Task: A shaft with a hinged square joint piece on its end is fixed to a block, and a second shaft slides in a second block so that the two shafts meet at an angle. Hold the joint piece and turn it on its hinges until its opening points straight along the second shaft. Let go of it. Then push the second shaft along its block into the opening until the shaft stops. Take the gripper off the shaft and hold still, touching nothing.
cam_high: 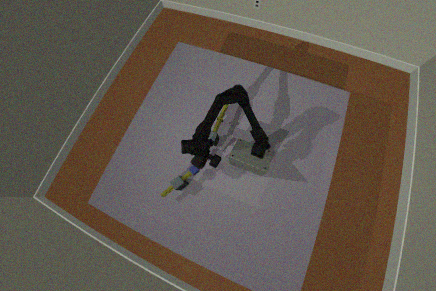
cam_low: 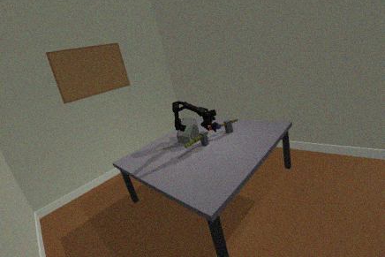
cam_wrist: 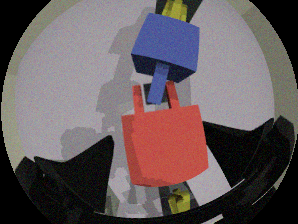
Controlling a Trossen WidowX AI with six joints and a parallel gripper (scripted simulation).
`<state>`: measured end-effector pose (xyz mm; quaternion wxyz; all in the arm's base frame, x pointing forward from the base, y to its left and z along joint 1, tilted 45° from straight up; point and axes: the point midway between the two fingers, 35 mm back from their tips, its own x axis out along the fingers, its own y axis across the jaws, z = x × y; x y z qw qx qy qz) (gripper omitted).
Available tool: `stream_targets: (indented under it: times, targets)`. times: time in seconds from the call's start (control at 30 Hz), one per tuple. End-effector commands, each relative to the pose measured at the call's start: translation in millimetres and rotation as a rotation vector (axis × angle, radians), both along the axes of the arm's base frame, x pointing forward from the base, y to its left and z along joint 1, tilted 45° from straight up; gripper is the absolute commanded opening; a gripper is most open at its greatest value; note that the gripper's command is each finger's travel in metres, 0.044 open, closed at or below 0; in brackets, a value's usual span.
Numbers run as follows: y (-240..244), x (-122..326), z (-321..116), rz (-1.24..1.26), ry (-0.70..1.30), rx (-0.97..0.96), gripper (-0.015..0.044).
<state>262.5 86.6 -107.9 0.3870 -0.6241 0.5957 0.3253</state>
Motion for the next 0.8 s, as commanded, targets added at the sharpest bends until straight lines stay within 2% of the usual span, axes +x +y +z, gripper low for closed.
stream_targets:
  times: [0.0,0.4,0.77]
  targets:
    - [2,-1,0,-0.014,0.009,-0.045,0.0440]
    - [21,-2,17,-0.040,0.007,-0.434,0.0440]
    - [22,-2,18,-0.033,-0.001,-0.453,0.0440]
